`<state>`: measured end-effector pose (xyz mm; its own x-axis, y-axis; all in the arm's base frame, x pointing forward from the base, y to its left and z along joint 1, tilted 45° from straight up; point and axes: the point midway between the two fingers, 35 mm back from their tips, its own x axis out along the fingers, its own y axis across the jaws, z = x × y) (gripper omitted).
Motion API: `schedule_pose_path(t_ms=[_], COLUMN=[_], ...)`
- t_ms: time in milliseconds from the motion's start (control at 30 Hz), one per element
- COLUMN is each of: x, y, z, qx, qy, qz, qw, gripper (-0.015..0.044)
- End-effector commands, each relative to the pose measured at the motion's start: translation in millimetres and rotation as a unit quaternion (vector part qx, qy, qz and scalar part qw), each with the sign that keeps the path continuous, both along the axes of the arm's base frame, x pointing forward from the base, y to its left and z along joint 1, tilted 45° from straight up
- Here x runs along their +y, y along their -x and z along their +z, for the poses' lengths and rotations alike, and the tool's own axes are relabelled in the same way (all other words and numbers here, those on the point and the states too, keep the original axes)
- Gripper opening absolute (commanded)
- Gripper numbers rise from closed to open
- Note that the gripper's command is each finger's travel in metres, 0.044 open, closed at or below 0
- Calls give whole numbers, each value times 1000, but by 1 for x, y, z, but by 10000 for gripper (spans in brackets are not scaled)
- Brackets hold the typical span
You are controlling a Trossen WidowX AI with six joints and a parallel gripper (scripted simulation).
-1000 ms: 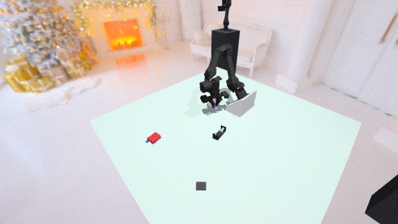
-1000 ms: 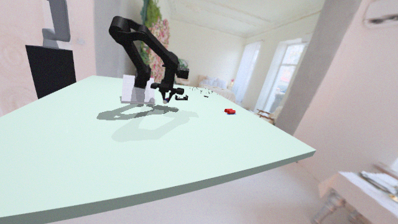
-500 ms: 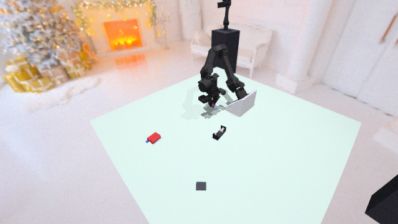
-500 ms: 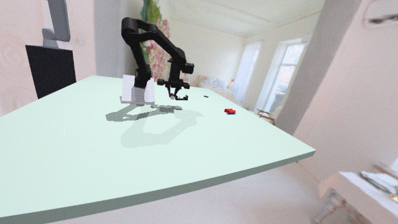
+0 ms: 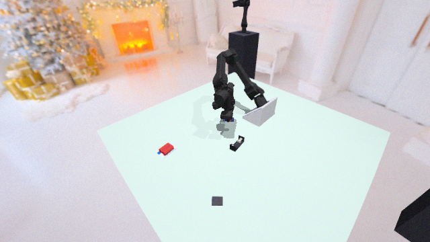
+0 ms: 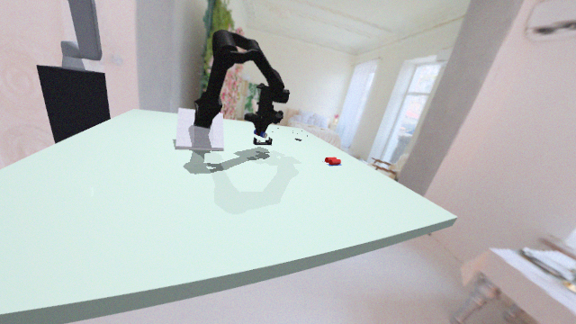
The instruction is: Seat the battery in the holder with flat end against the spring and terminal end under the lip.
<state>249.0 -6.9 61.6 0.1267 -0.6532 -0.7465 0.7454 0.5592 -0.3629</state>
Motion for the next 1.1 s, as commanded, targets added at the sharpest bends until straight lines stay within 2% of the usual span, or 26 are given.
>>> schedule_pose_path(t_ms=[0, 300, 600, 800, 1067], x=[15, 54, 94, 97, 89], y=[-11, -34, -47, -48, -54], z=[-9, -39, -78, -81, -94], qx=[55, 203, 338, 346, 314], qy=[8, 36, 62, 65, 71], qz=[63, 231, 383, 393, 422], qw=[996, 951, 858, 849, 848], gripper=[85, 85, 85, 85, 85])
